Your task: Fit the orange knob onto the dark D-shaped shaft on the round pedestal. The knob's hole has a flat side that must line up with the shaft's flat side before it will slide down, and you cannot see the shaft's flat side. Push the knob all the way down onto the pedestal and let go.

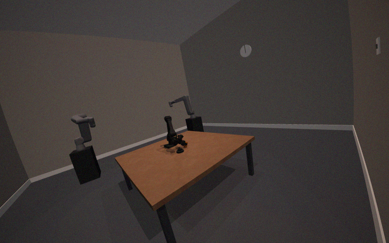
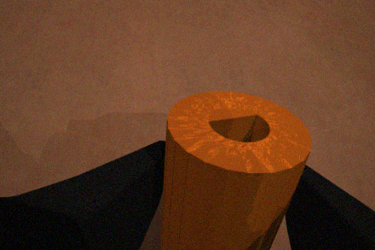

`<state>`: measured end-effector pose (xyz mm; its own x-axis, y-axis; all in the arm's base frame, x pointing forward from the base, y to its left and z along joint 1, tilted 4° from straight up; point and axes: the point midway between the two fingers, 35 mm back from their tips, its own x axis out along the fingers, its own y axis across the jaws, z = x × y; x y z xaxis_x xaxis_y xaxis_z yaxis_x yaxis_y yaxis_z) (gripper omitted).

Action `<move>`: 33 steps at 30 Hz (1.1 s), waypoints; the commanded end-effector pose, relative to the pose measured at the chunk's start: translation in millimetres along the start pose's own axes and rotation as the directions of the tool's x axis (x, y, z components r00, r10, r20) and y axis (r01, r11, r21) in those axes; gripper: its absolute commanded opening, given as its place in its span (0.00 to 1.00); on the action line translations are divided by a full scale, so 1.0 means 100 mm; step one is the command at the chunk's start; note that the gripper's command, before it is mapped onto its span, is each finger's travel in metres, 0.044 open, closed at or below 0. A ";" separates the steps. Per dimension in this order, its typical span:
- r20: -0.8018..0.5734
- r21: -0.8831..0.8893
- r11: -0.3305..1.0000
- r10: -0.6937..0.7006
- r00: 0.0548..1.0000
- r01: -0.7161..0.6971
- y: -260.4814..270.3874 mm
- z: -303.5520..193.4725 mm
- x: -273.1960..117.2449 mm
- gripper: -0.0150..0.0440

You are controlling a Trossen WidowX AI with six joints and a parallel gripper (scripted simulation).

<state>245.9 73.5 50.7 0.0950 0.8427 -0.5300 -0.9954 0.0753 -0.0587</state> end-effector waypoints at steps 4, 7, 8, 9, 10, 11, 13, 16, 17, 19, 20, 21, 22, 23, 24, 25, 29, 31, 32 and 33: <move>0.019 0.006 1.000 -0.001 1.000 0.001 0.00 -0.02 -0.02 0.56; 0.025 0.006 1.000 -0.002 1.000 0.002 0.00 -0.01 -0.01 0.65; 0.025 0.006 1.000 -0.002 1.000 0.002 0.00 -0.01 -0.01 0.69; 0.025 0.006 1.000 -0.002 1.000 0.002 0.00 -0.01 -0.01 0.69; 0.025 0.006 1.000 -0.002 1.000 0.002 0.00 -0.01 -0.01 0.69; 0.025 0.006 1.000 -0.002 1.000 0.002 0.00 -0.01 -0.01 0.69; 0.025 0.006 1.000 -0.002 1.000 0.002 0.00 -0.01 -0.01 0.69; 0.025 0.006 1.000 -0.002 1.000 0.002 0.00 -0.01 -0.01 0.69; 0.025 0.006 1.000 -0.002 1.000 0.002 0.00 -0.01 -0.01 0.69; 0.025 0.006 1.000 -0.002 1.000 0.002 0.00 -0.01 -0.01 0.69; 0.025 0.006 1.000 -0.002 1.000 0.002 0.00 -0.01 -0.01 0.69; 0.025 0.006 1.000 -0.002 1.000 0.002 0.00 -0.01 -0.01 0.69; 0.025 0.006 1.000 -0.002 1.000 0.002 0.00 -0.01 -0.01 0.69; 0.025 0.006 1.000 -0.002 1.000 0.002 0.00 -0.01 -0.01 0.69; 0.025 0.006 1.000 -0.002 1.000 0.002 0.00 -0.01 -0.01 0.69; 0.025 0.006 1.000 -0.002 1.000 0.002 0.00 -0.01 -0.01 0.69; 0.025 0.006 1.000 -0.002 1.000 0.002 0.00 -0.01 -0.01 0.69; 0.025 0.006 1.000 -0.002 1.000 0.002 0.00 -0.01 -0.01 0.69; 0.025 0.006 1.000 -0.002 1.000 0.002 0.00 -0.01 -0.01 0.69; 0.025 0.006 1.000 -0.002 1.000 0.002 0.00 -0.01 -0.01 0.74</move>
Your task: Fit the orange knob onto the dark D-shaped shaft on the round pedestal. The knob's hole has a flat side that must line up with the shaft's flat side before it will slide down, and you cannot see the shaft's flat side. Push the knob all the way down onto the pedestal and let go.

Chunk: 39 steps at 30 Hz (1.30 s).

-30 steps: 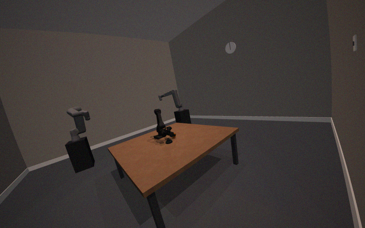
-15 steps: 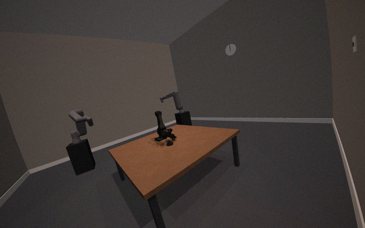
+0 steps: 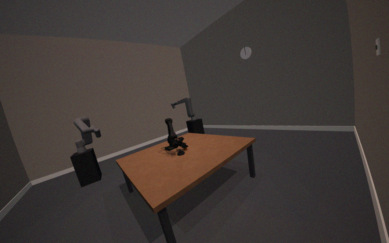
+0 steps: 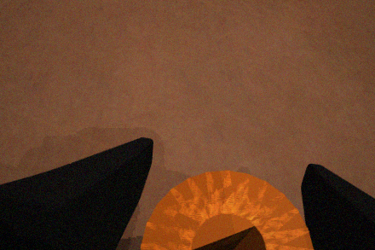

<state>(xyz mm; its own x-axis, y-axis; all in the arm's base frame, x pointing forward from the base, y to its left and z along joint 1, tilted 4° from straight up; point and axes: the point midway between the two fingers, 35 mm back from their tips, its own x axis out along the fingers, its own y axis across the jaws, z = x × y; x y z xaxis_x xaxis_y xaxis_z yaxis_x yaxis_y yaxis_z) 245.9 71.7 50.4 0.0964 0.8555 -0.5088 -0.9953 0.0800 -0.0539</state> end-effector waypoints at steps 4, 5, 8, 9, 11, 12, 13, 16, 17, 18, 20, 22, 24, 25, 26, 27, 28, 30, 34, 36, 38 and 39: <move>0.000 0.000 1.000 0.000 1.000 0.000 0.00 0.00 0.00 0.92; 0.000 0.000 1.000 0.000 1.000 0.000 0.00 0.00 0.00 0.96; 0.000 0.000 1.000 0.000 1.000 0.000 0.00 0.00 0.00 1.00; 0.000 0.000 1.000 0.000 1.000 0.000 0.00 0.00 0.00 1.00; 0.000 0.000 1.000 0.000 1.000 0.000 0.00 0.00 0.00 1.00; 0.000 0.000 1.000 0.000 1.000 0.000 0.00 0.00 0.00 1.00; 0.000 0.000 1.000 0.000 1.000 0.000 -0.01 0.03 -0.02 1.00; 0.000 -0.001 1.000 0.000 1.000 0.000 -0.04 0.41 -0.28 1.00; 0.000 -0.001 1.000 0.000 1.000 0.000 -0.03 0.55 -0.37 1.00; -0.001 0.000 1.000 0.000 1.000 0.000 -0.01 0.64 -0.43 1.00; -0.001 0.000 1.000 0.000 1.000 0.000 -0.01 0.67 -0.45 1.00; -0.001 0.000 1.000 0.000 1.000 0.000 -0.01 0.67 -0.45 1.00; -0.016 0.002 1.000 0.009 1.000 -0.009 0.00 0.66 -0.44 1.00; -0.063 0.009 0.999 0.037 0.997 -0.036 0.02 0.66 -0.42 1.00; -0.143 0.023 0.997 0.077 0.987 -0.074 0.05 0.65 -0.39 1.00; -0.240 0.039 0.993 0.115 0.964 -0.109 0.07 0.64 -0.37 1.00; -0.337 0.054 0.990 0.140 0.931 -0.129 0.09 0.64 -0.37 1.00; -0.520 0.073 0.988 0.152 0.841 -0.134 0.10 0.65 -0.40 1.00; -0.791 0.023 0.999 0.037 0.610 -0.030 0.01 0.79 -0.56 1.00; -0.824 0.001 1.000 0.002 0.567 -0.002 -0.02 0.84 -0.60 1.00; -0.824 0.001 1.000 0.002 0.567 -0.002 -0.02 0.84 -0.60 1.00; -0.824 0.001 1.000 0.002 0.567 -0.002 -0.02 0.84 -0.60 1.00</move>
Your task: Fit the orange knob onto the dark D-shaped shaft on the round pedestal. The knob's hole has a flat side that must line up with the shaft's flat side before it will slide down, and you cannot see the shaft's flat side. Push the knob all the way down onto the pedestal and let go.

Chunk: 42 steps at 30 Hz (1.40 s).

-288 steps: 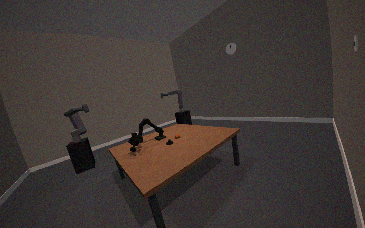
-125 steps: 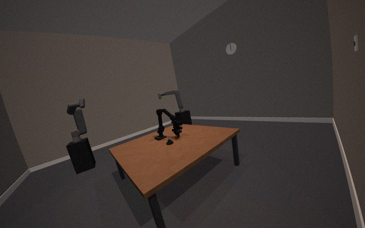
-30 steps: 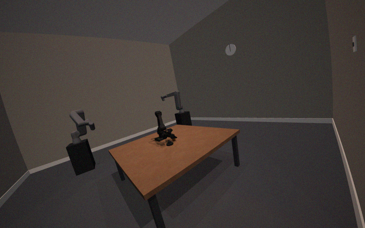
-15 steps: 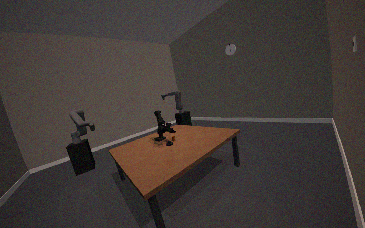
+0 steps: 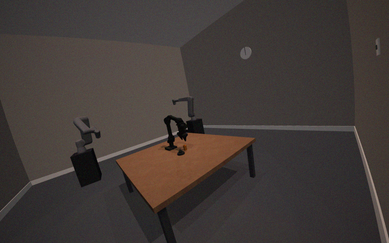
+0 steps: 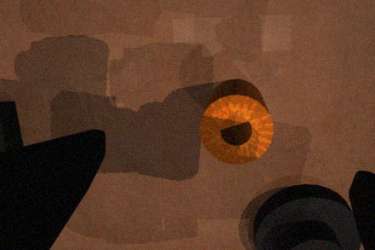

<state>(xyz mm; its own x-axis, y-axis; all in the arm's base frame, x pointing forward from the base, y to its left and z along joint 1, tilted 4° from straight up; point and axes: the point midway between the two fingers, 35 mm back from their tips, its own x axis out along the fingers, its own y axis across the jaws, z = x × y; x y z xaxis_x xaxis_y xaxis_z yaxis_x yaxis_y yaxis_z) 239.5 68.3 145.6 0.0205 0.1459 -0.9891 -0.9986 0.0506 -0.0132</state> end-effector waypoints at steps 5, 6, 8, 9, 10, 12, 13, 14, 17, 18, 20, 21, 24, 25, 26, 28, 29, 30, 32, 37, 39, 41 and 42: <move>-0.081 0.022 0.999 -0.041 0.996 0.043 -0.02 -0.04 -0.08 1.00; -0.081 0.022 0.999 -0.041 0.996 0.043 -0.02 -0.04 -0.08 1.00; -0.081 0.022 0.999 -0.041 0.996 0.043 -0.02 -0.04 -0.08 1.00; -0.081 0.037 0.998 -0.041 0.996 0.044 -0.02 -0.04 -0.08 1.00; -0.081 0.083 0.995 -0.041 0.996 0.048 -0.02 -0.04 -0.08 1.00; -0.081 0.251 0.966 -0.041 0.996 0.060 -0.02 -0.04 -0.08 1.00; -0.081 0.341 0.938 -0.041 0.996 0.066 -0.02 -0.04 -0.07 1.00; -0.081 0.429 0.900 -0.041 0.996 0.072 -0.02 -0.04 -0.07 1.00; -0.081 0.666 0.741 -0.041 0.996 0.085 -0.03 -0.04 -0.07 1.00; -0.081 0.733 0.674 -0.041 0.996 0.087 -0.03 -0.04 -0.07 1.00; -0.081 0.848 0.522 -0.041 0.996 0.090 -0.03 -0.04 -0.07 1.00; -0.081 0.894 0.439 -0.041 0.996 0.091 -0.03 -0.04 -0.07 1.00; -0.081 0.968 0.235 -0.041 0.996 0.088 -0.03 -0.04 -0.07 1.00; -0.081 0.971 0.221 -0.041 0.996 0.088 -0.03 -0.04 -0.07 1.00; -0.081 0.971 0.221 -0.041 0.996 0.088 -0.03 -0.04 -0.07 1.00; -0.081 0.971 0.221 -0.041 0.996 0.088 -0.03 -0.04 -0.07 1.00; -0.081 0.971 0.221 -0.041 0.996 0.088 -0.03 -0.04 -0.07 1.00; -0.081 0.971 0.221 -0.041 0.996 0.088 -0.03 -0.04 -0.07 1.00; -0.081 0.971 0.221 -0.041 0.996 0.088 -0.03 -0.04 -0.07 1.00; -0.081 0.971 0.221 -0.041 0.996 0.088 -0.03 -0.04 0.01 1.00; -0.081 0.971 0.221 -0.041 0.996 0.088 -0.04 -0.06 0.20 1.00; -0.081 0.971 0.221 -0.041 0.996 0.088 -0.04 -0.07 0.27 1.00; -0.081 0.971 0.221 -0.041 0.996 0.088 -0.04 -0.07 0.27 1.00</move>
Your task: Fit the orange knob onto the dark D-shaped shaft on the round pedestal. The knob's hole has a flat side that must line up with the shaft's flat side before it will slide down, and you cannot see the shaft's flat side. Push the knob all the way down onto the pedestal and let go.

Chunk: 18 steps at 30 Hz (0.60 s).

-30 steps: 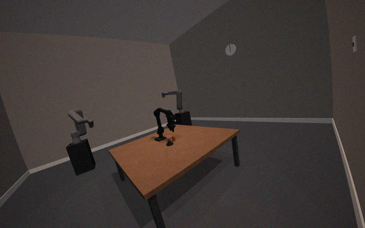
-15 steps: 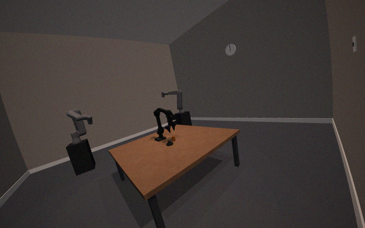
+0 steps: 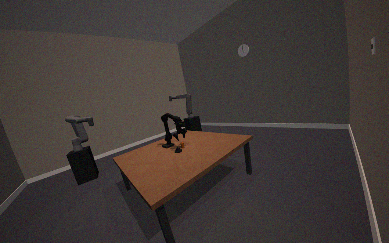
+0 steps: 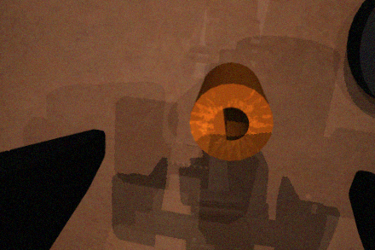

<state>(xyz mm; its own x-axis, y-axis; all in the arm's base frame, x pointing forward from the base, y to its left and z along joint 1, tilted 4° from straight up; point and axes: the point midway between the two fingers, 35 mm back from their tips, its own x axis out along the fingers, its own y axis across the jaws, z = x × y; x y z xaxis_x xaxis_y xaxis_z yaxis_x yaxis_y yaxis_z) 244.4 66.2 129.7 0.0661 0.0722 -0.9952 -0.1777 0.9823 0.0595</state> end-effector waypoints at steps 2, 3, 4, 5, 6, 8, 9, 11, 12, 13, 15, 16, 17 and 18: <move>-0.010 0.005 1.000 -0.007 1.000 0.007 -0.01 -0.02 0.13 1.00; -0.010 0.005 1.000 -0.007 1.000 0.007 -0.01 -0.02 0.17 1.00; -0.010 0.005 1.000 -0.007 1.000 0.007 -0.01 -0.02 0.22 1.00; -0.010 0.006 1.000 -0.007 1.000 0.007 -0.01 -0.02 0.26 1.00; -0.010 0.006 1.000 -0.007 1.000 0.007 -0.01 -0.02 0.27 1.00; -0.010 0.006 1.000 -0.007 1.000 0.007 -0.01 -0.02 0.27 1.00; -0.010 0.006 1.000 -0.007 1.000 0.007 -0.01 -0.02 0.27 1.00; -0.010 0.006 1.000 -0.007 1.000 0.007 -0.01 -0.02 0.29 1.00; -0.010 0.006 1.000 -0.007 1.000 0.007 -0.01 -0.02 0.31 1.00; -0.010 0.006 1.000 -0.007 1.000 0.007 -0.01 -0.01 0.33 1.00; -0.010 0.006 1.000 -0.007 1.000 0.007 -0.01 -0.01 0.36 1.00; -0.010 0.006 1.000 -0.007 1.000 0.007 -0.01 -0.01 0.37 1.00; -0.010 0.006 1.000 -0.007 1.000 0.007 -0.01 -0.01 0.39 1.00; -0.010 0.006 1.000 -0.007 1.000 0.007 -0.01 -0.01 0.41 1.00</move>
<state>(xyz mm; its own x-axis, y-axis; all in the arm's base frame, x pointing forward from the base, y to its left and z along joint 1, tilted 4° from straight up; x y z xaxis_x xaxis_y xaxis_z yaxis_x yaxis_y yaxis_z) 247.5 68.6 96.9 0.0677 0.0727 -0.9950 -0.1759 0.9826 0.0599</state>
